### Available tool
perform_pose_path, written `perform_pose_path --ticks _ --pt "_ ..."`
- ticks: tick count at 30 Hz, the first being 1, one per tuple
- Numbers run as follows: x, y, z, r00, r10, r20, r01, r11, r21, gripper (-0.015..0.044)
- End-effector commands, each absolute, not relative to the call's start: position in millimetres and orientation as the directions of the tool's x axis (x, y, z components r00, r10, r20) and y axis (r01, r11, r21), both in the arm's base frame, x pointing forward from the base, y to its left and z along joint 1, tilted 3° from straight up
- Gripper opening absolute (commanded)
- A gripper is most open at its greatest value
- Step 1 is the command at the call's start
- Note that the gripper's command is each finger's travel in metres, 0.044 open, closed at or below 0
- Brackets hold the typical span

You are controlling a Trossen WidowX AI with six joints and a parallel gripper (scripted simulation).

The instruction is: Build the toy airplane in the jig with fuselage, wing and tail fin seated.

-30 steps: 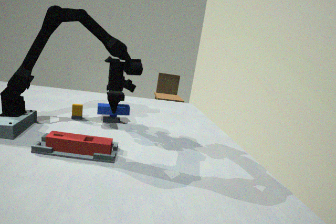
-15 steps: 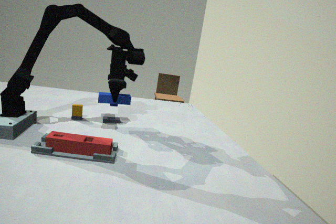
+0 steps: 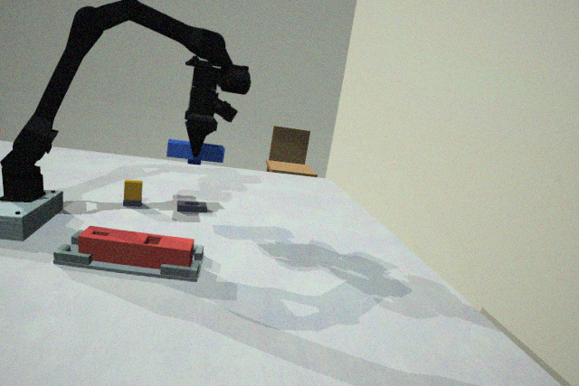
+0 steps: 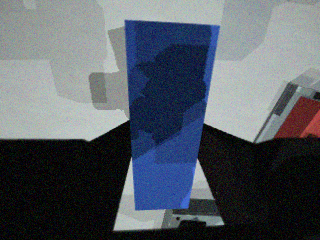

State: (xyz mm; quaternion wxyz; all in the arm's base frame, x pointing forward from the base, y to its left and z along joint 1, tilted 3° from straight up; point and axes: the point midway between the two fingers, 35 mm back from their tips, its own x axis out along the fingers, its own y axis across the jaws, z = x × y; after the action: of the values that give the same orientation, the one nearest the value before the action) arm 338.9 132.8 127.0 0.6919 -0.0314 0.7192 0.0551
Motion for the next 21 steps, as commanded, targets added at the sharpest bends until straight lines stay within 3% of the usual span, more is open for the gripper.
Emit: perform_pose_path --ticks 1,21 --pt "339.0 132.8 139.7 -0.025 0.036 -0.999 -0.126 0.991 0.039 0.0" --pt "350.4 80.2 130.3 -0.021 0.031 -0.999 -0.357 0.933 0.036 0.0"
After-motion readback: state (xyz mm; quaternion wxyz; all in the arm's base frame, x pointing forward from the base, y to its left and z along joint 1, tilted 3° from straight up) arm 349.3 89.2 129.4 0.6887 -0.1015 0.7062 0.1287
